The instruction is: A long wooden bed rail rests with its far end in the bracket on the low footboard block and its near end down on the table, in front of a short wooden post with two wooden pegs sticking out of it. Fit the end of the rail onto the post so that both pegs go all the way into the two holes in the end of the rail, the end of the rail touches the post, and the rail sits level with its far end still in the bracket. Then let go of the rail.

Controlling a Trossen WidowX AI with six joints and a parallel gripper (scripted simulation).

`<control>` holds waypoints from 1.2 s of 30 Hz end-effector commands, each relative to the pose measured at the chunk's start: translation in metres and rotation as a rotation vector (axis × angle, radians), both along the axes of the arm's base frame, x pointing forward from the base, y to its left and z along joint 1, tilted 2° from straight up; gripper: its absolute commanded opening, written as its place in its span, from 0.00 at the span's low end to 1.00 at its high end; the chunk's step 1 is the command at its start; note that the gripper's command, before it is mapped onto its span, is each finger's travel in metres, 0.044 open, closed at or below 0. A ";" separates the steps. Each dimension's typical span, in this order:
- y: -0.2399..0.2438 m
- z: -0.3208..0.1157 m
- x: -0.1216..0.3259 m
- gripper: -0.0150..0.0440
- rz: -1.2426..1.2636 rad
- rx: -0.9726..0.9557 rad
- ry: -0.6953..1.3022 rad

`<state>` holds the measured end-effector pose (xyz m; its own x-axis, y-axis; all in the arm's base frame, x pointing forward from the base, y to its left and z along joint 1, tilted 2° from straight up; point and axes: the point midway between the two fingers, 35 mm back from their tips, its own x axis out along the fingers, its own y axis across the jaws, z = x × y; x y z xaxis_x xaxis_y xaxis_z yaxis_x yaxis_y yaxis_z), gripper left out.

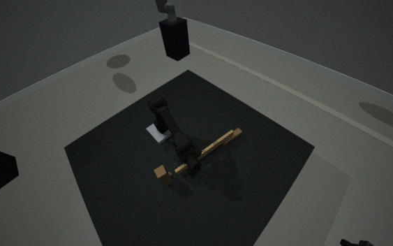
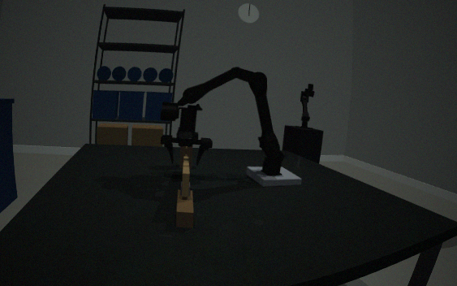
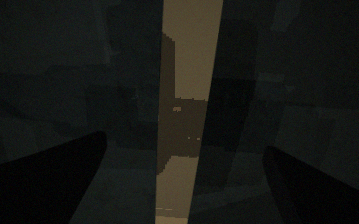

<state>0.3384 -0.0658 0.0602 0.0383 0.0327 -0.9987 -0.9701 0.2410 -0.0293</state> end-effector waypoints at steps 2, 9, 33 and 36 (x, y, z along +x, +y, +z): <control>0.000 -0.012 -0.002 1.00 -0.003 -0.002 0.013; 0.001 -0.023 -0.003 1.00 -0.003 -0.002 0.013; 0.001 -0.029 -0.003 0.29 -0.003 -0.002 0.013; 0.001 -0.029 -0.003 0.25 -0.003 -0.002 0.013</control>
<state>0.3353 -0.0640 0.0322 0.0265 0.0352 -0.9990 -0.9699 0.2427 -0.0172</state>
